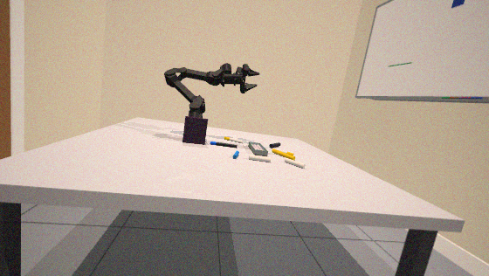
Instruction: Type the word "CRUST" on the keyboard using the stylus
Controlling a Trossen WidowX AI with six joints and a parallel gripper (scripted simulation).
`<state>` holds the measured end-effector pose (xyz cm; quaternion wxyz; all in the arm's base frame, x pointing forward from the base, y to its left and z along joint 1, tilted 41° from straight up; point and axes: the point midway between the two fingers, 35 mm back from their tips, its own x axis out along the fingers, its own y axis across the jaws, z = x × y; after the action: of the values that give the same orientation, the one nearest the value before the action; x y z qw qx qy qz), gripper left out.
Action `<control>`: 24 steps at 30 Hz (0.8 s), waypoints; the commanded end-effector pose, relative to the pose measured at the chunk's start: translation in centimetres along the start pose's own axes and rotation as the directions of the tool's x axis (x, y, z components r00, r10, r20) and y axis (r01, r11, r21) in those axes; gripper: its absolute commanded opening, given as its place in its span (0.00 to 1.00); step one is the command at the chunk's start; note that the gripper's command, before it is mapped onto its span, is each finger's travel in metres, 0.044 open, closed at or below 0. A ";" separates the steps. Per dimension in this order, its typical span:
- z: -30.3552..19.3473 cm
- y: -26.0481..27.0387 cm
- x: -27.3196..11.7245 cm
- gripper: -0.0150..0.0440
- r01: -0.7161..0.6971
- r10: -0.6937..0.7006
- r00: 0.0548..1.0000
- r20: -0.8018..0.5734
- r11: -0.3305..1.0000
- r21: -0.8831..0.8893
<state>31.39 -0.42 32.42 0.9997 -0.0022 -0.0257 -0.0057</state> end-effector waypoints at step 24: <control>-29.5 6.9 2.8 0.25 -0.172 0.549 0.090 -0.831 0.830 0.530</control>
<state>37.13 5.21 6.89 0.8132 0.0956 0.5313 0.2174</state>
